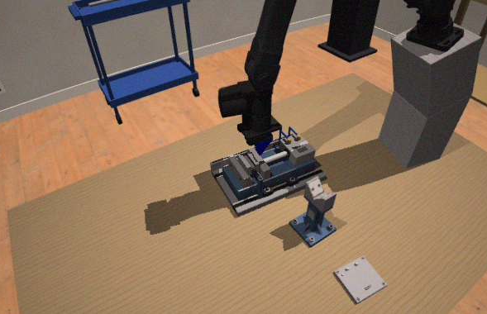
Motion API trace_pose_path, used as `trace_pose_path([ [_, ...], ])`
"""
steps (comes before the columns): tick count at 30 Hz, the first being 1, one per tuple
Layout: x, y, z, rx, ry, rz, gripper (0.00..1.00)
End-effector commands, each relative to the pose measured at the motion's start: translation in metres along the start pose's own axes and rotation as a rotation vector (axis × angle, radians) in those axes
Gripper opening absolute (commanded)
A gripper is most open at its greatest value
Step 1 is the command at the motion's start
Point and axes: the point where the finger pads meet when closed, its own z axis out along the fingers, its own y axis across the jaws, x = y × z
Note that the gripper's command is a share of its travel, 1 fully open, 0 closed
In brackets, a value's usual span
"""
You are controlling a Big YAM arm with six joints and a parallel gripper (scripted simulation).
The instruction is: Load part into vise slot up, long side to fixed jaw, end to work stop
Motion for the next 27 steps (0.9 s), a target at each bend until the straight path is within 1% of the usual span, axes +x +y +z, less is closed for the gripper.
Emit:
trace_pose_path([
  [1,-0.0102,0.0119,0.0038,-0.028,-0.01,0.002,0.0],
  [3,-0.011,0.0163,-0.0032,-0.042,-0.013,0.002,0.0],
  [8,-0.0105,0.0132,0.0013,-0.033,-0.011,0.002,0.0],
  [27,-0.0105,0.0132,0.0014,-0.033,-0.011,0.002,0.0],
])
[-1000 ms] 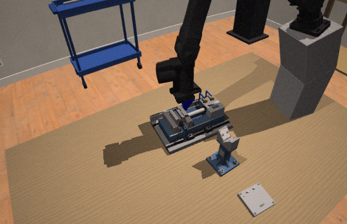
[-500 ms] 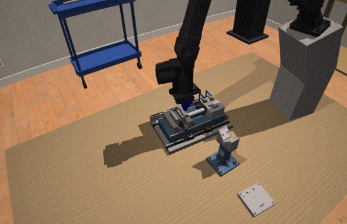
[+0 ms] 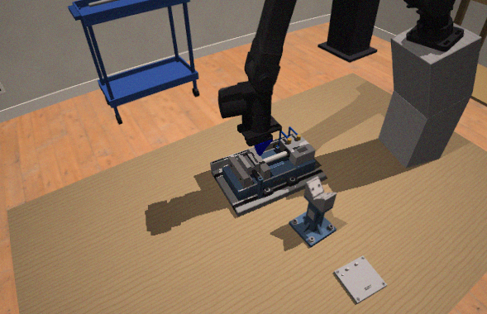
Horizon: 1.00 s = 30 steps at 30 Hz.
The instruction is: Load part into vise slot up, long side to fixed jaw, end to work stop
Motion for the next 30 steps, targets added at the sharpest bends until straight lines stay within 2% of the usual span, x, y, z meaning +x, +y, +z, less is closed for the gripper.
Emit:
trace_pose_path([
  [1,-0.0103,0.0127,-0.0005,-0.032,-0.01,0.002,0.0],
  [30,-0.0122,0.0144,-0.0008,-0.027,-0.009,0.001,0.0],
])
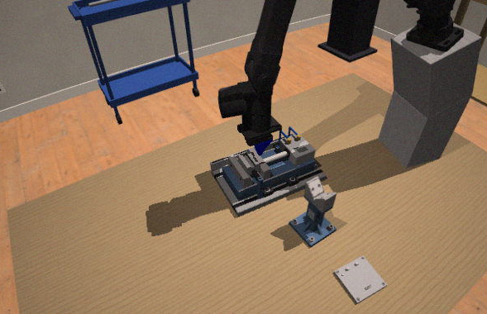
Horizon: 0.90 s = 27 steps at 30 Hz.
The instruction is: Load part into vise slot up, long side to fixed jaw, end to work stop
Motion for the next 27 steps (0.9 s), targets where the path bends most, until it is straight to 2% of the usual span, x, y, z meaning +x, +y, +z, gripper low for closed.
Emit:
trace_pose_path([
  [1,-0.0112,0.0154,-0.0017,-0.028,-0.008,0.002,0.0],
  [27,-0.0091,0.0129,-0.0014,-0.023,-0.006,0.0,0.0],
])
